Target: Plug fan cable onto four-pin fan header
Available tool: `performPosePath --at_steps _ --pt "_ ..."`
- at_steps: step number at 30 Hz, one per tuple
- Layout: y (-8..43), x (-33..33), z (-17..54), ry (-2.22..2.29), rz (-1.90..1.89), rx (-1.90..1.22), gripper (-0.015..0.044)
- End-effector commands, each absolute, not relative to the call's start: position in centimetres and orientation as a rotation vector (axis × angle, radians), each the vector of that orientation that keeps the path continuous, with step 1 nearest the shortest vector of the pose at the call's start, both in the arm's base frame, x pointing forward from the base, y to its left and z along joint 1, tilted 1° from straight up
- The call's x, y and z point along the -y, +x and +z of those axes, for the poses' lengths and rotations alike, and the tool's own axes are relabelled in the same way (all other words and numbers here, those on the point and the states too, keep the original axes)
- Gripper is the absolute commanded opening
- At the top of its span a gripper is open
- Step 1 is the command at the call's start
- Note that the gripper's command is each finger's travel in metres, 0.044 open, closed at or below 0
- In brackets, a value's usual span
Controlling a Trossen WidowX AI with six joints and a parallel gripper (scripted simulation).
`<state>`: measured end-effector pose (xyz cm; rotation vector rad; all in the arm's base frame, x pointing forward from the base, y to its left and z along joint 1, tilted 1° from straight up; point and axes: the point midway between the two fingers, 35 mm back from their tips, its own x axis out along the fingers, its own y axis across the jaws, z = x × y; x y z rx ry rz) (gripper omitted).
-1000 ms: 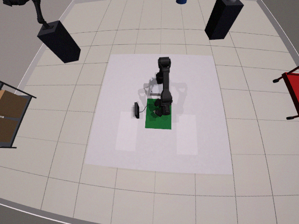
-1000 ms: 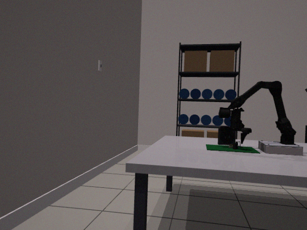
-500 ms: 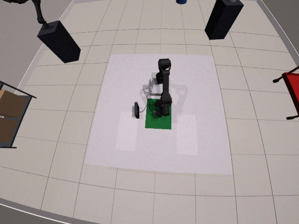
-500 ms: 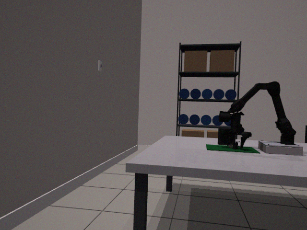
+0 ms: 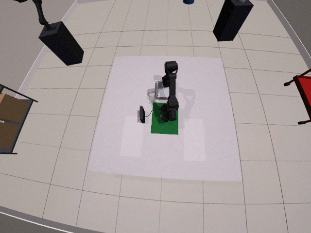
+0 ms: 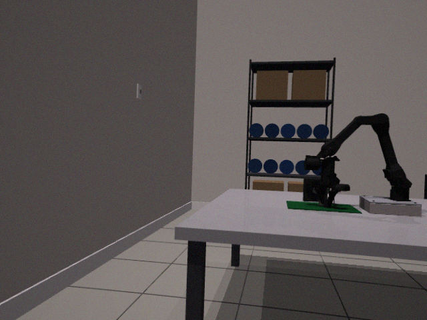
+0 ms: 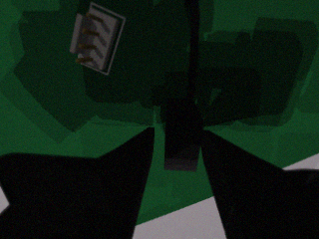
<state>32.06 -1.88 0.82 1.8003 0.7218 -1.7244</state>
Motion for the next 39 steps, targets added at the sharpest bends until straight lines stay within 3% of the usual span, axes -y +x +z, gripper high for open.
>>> performPosePath --at_steps 1,3,6,12,39 --pt "32.1 1.9 0.9 1.8 -1.725 -0.722 0.0072" --pt "32.1 1.9 0.9 1.8 -1.725 -0.722 0.002" --pt "32.1 1.9 0.9 1.8 -1.725 -0.722 0.0" --pt "31.9 2.0 5.8 1.804 -1.727 -0.721 0.0" --pt "32.0 4.2 5.7 1.249 -1.188 -1.183 0.0"
